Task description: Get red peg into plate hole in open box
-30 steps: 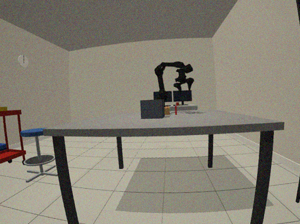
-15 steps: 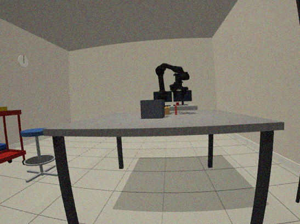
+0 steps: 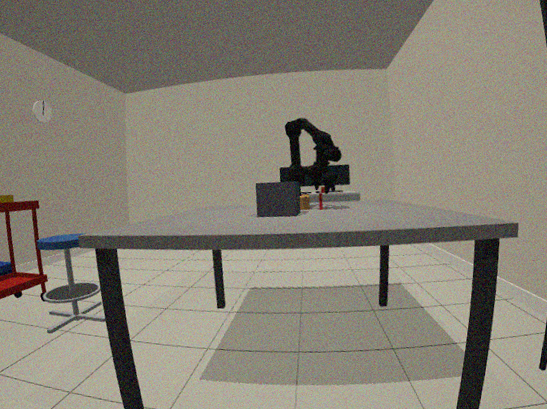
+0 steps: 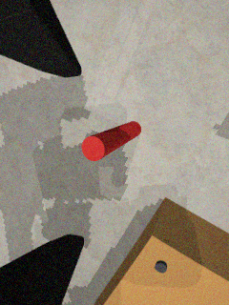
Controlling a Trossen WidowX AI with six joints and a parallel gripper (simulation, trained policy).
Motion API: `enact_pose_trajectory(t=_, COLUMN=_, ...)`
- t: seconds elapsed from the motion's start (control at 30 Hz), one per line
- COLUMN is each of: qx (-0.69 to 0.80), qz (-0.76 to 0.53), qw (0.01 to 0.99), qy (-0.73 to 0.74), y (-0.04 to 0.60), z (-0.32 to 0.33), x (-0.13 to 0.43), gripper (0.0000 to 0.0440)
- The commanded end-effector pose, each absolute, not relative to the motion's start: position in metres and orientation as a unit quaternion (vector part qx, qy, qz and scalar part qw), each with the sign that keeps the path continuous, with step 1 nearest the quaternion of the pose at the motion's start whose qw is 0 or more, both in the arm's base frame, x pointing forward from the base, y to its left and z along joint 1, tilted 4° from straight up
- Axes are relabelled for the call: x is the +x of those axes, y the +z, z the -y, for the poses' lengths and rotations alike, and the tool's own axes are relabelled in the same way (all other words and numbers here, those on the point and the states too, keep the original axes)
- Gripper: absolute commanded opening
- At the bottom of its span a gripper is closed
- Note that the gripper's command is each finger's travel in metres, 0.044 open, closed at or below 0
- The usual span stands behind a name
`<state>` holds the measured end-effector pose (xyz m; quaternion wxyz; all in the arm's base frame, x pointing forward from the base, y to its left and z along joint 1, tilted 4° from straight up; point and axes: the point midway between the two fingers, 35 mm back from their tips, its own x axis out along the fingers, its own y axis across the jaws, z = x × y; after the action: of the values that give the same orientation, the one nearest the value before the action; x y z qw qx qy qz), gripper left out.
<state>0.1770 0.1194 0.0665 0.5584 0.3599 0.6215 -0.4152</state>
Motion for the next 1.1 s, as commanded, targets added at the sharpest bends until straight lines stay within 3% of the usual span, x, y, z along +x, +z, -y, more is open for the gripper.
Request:
enact_pose_trajectory(t=0.0, qx=0.363, qz=-0.621, qw=0.548, qy=-0.428, y=0.053, z=-0.115, x=0.173, gripper=0.0432)
enact_pose_trajectory(t=0.3, qx=0.38, qz=-0.609, qw=0.536, qy=-0.444, y=0.026, z=-0.109, x=0.171, gripper=0.0406)
enact_pose_trajectory(t=0.87, qx=0.391, qz=-0.621, qw=0.534, qy=-0.42, y=0.004, z=-0.117, x=0.183, gripper=0.0009)
enact_pose_trajectory(t=1.07, qx=0.42, qz=-0.613, qw=0.531, qy=-0.407, y=0.016, z=-0.12, x=0.189, gripper=0.0)
